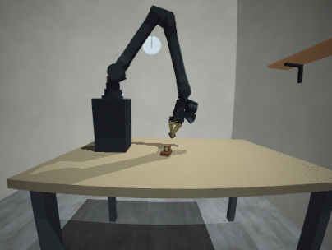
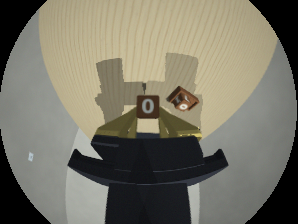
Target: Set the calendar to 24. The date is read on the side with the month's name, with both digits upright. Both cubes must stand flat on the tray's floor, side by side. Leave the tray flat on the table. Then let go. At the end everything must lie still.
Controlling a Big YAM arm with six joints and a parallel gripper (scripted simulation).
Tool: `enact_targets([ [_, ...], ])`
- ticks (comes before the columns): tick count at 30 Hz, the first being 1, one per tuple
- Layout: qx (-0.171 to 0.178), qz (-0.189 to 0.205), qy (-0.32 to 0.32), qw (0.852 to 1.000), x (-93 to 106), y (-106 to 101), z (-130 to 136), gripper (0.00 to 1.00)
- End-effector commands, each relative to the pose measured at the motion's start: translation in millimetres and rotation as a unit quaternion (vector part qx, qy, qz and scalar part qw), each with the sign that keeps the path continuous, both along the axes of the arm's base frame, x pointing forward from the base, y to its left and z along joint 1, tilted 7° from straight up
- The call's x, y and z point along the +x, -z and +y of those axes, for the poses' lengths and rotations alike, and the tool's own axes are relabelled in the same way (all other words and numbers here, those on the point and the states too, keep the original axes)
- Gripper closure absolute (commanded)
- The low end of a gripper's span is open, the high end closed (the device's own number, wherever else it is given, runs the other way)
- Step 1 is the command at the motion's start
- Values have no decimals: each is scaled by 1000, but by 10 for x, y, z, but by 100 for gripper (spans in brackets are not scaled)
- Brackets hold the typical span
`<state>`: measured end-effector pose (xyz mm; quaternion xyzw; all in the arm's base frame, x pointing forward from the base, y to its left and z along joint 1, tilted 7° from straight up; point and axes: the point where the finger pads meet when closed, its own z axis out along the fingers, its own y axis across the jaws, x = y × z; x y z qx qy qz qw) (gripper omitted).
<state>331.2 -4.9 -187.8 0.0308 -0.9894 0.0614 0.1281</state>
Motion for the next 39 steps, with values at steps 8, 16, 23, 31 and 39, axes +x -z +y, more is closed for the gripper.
enact_targets([
  [8, -8, 78, 18, 997, 44, 23, 16, 75],
  [16, -12, 115, 27, 993, 182, -122, 1, 75],
  [23, -15, 177, 34, 984, 49, 22, -22, 75],
  [31, -23, 264, 41, 963, 56, 18, -6, 75],
  [39, -23, 259, 41, 965, 96, -20, -6, 75],
])
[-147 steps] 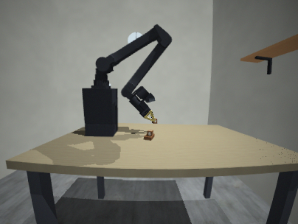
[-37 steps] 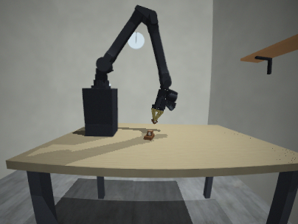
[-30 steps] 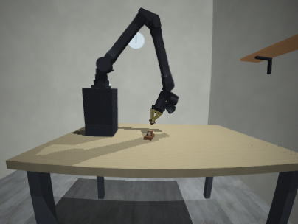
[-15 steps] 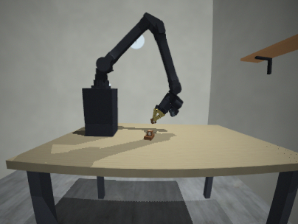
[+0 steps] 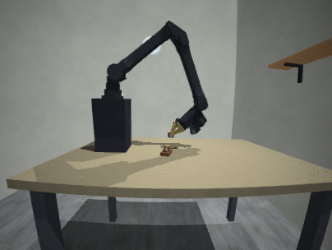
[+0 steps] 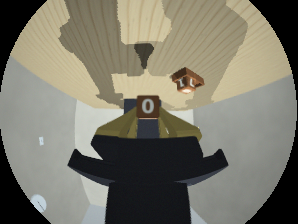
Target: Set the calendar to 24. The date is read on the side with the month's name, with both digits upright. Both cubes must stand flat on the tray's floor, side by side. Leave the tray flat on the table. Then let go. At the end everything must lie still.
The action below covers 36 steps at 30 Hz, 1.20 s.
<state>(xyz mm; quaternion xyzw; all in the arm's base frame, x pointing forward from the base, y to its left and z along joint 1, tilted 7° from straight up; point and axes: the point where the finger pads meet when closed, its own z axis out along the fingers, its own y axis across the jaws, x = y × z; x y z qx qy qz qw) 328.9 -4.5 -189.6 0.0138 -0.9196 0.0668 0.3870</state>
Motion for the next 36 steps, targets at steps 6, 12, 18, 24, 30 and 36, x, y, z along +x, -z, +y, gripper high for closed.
enact_targets([
  [6, -6, -9, 10, 1000, 116, -71, -10, 75],
  [12, -6, -6, 10, 1000, 97, 0, -15, 75],
  [18, -6, -14, 11, 1000, 140, 49, -21, 75],
  [24, -6, -23, 10, 1000, 194, 63, -27, 75],
  [30, -6, -13, 10, 1000, 123, 201, -39, 75],
  [36, -6, -13, 10, 1000, 119, 283, -57, 75],
])
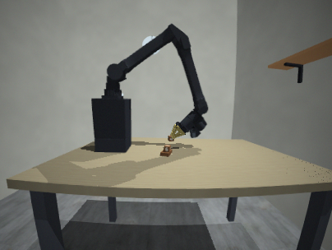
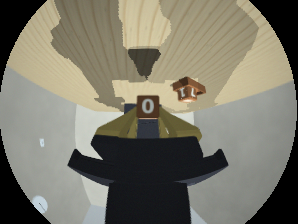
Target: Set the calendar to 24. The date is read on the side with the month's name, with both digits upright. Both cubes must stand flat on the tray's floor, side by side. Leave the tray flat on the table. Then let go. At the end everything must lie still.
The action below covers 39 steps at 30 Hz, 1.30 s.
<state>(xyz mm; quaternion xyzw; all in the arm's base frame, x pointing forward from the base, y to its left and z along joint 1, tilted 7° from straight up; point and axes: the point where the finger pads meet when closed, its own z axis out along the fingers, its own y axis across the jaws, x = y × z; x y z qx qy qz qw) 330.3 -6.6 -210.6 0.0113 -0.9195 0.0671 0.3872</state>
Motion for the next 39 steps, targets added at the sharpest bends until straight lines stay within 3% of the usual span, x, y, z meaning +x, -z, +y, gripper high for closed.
enact_targets([
  [1, -4, -13, 8, 1000, 103, 90, -38, 75],
  [6, -2, -12, 4, 1000, 99, 181, -35, 75],
  [8, -1, -24, 4, 1000, 185, 139, -49, 75],
  [18, 2, -11, 0, 1000, 92, 348, -53, 75],
  [21, 3, -22, 1, 1000, 183, 296, -69, 75],
  [25, 3, -10, -1, 1000, 88, 429, -63, 75],
  [29, 3, -15, -1, 1000, 129, 397, -65, 75],
  [31, 3, -30, 0, 1000, 246, 307, -69, 75],
  [35, 3, -15, 0, 1000, 128, 435, -73, 75],
  [39, 3, -17, -1, 1000, 151, 415, -70, 75],
])
